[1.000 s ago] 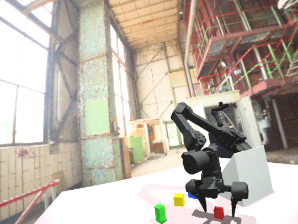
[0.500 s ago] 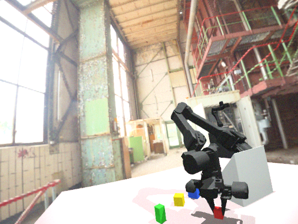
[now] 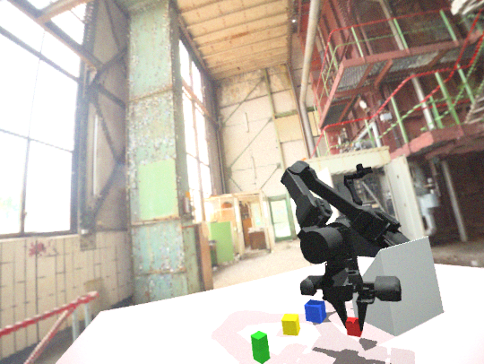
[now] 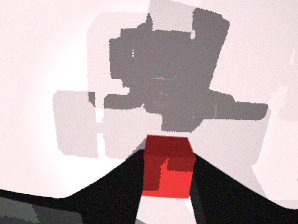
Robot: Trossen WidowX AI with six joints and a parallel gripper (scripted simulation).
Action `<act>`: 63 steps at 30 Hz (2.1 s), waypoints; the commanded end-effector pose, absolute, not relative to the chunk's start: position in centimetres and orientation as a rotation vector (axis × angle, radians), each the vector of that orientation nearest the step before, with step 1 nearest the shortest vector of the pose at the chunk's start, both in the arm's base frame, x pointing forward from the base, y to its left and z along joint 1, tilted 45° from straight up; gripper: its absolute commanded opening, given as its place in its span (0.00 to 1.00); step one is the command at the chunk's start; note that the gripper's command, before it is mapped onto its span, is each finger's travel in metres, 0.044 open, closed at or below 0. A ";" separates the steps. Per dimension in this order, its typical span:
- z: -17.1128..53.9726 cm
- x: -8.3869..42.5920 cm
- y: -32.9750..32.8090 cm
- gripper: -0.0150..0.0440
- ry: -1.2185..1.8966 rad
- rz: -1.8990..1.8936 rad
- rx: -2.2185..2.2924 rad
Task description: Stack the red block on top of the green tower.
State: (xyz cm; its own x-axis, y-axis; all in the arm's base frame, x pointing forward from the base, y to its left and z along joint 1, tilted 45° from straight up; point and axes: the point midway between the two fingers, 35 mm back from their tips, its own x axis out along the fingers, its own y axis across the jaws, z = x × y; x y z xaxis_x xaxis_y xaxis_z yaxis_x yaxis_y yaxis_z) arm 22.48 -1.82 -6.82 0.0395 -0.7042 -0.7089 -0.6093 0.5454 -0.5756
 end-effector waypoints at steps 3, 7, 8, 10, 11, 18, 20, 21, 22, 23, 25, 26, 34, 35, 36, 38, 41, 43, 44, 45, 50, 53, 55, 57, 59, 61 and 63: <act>-4.9 22.8 0.2 0.25 1.629 -0.105 -1.117; -3.5 22.7 1.6 0.25 1.629 -0.105 -1.116; -3.2 22.7 1.9 0.25 1.629 -0.105 -1.116; -2.5 22.6 2.5 0.25 1.629 -0.104 -1.116; -2.2 22.6 2.9 0.25 1.629 -0.104 -1.116; -1.0 22.5 4.0 0.25 1.629 -0.104 -1.116; -1.1 22.4 3.9 0.25 1.630 -0.103 -1.118; -1.0 22.3 4.0 0.25 1.630 -0.104 -1.115; -1.0 22.4 4.0 0.25 1.630 -0.104 -1.115; -1.0 22.6 4.0 0.25 1.629 -0.103 -1.115; -0.8 23.5 4.1 0.25 1.629 -0.101 -1.114; -0.7 23.9 4.2 0.25 1.629 -0.100 -1.113; 0.2 27.5 4.2 0.25 1.626 -0.094 -1.105; 0.3 27.9 4.2 0.25 1.626 -0.093 -1.104; 0.4 28.4 4.1 0.25 1.626 -0.093 -1.102; 0.7 29.2 4.0 0.25 1.626 -0.092 -1.099; 1.0 30.5 3.8 0.25 1.625 -0.092 -1.096; 1.3 31.4 3.5 0.25 1.622 -0.097 -1.091; 1.5 31.9 3.4 0.25 1.621 -0.100 -1.089; 1.6 32.3 3.2 0.25 1.620 -0.102 -1.087; 2.4 34.4 2.4 0.25 1.616 -0.112 -1.081; 2.9 35.6 1.8 0.25 1.616 -0.113 -1.086; 3.3 36.4 1.4 0.25 1.617 -0.112 -1.091; 3.7 37.2 0.9 0.25 1.618 -0.112 -1.097; 4.1 38.0 0.4 0.25 1.619 -0.111 -1.103; 4.5 38.7 -0.1 0.25 1.621 -0.111 -1.109; 4.9 39.3 -0.6 0.25 1.622 -0.111 -1.113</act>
State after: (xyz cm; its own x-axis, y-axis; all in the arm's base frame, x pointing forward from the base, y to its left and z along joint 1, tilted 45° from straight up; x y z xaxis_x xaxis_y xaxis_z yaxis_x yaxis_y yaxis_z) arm 38.32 -0.03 4.33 0.0515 -0.6940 -0.7181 -0.5897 0.5592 -0.5827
